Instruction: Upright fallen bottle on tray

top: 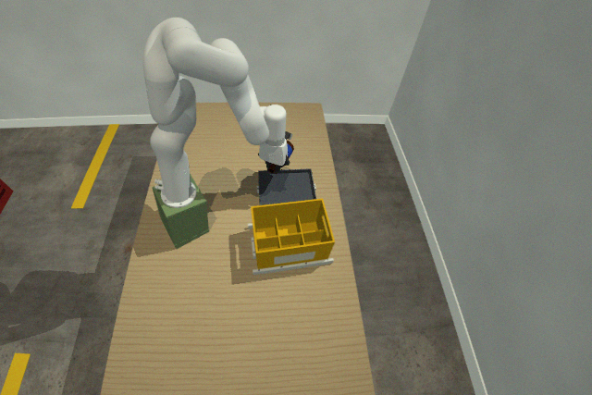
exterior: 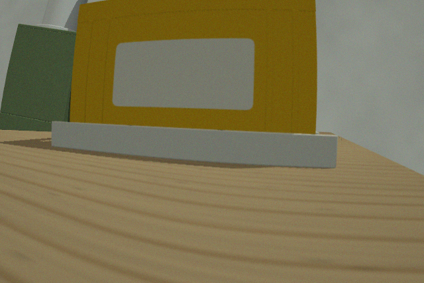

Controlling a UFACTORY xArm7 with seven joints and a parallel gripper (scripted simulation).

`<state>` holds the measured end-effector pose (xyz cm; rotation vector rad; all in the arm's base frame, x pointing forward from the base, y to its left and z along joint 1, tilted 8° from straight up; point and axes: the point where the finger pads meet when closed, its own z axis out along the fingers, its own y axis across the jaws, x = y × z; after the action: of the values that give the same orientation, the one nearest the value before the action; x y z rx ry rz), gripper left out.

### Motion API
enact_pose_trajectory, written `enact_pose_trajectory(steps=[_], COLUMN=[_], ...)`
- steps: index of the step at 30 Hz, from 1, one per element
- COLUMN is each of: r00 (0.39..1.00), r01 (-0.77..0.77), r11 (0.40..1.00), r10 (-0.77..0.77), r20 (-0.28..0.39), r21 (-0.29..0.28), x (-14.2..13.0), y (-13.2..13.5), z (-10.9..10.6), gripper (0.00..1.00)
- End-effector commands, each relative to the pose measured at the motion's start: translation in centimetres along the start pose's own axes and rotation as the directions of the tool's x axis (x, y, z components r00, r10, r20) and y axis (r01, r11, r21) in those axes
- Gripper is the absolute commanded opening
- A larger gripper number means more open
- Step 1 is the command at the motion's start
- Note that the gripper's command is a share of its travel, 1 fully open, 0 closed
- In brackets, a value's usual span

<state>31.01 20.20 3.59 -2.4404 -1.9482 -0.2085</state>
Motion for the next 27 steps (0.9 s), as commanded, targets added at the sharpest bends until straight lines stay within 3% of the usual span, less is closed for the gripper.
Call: enact_pose_trajectory(steps=[1, 11, 27], r00=[0.998, 0.984, 0.982], r01=[0.06, 0.18, 0.19], r11=[0.998, 0.984, 0.982], r10=[-0.06, -0.18, -0.19], r20=[-0.003, -0.003, -0.003], r21=[-0.002, -0.002, -0.002], x=[0.09, 0.09, 0.09], y=[0.11, 0.11, 0.11], z=[-0.08, -0.08, -0.08], gripper=[0.0, 0.0, 0.0])
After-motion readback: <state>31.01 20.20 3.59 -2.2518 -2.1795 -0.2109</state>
